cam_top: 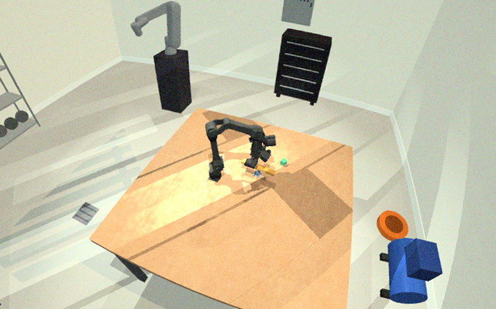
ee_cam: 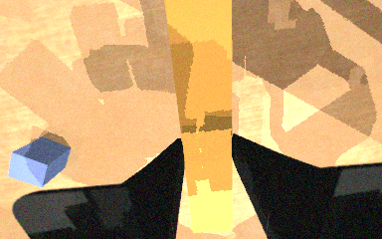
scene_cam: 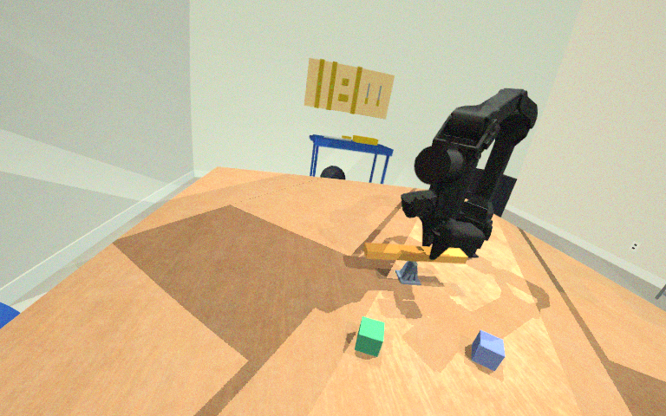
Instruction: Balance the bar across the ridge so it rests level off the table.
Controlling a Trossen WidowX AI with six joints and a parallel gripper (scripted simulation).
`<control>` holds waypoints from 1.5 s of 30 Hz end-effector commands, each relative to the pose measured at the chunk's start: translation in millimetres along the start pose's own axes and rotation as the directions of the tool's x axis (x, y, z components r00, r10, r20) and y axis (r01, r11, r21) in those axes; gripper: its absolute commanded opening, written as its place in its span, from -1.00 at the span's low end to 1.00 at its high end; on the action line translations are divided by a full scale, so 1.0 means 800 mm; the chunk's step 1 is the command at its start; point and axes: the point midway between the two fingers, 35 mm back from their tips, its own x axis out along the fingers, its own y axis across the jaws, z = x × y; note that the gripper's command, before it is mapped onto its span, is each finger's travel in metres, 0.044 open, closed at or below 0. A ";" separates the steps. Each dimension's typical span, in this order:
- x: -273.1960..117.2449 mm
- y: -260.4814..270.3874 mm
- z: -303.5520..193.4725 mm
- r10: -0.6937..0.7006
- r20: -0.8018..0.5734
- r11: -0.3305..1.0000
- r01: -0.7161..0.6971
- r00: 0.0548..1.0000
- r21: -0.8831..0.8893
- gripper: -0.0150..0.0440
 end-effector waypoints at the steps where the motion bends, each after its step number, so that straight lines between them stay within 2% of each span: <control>1: 0.001 -0.001 -0.001 -0.003 -0.002 1.000 0.003 1.000 0.001 -0.49; 45: 0.005 -0.001 0.000 -0.003 -0.002 1.000 0.003 1.000 0.001 -0.49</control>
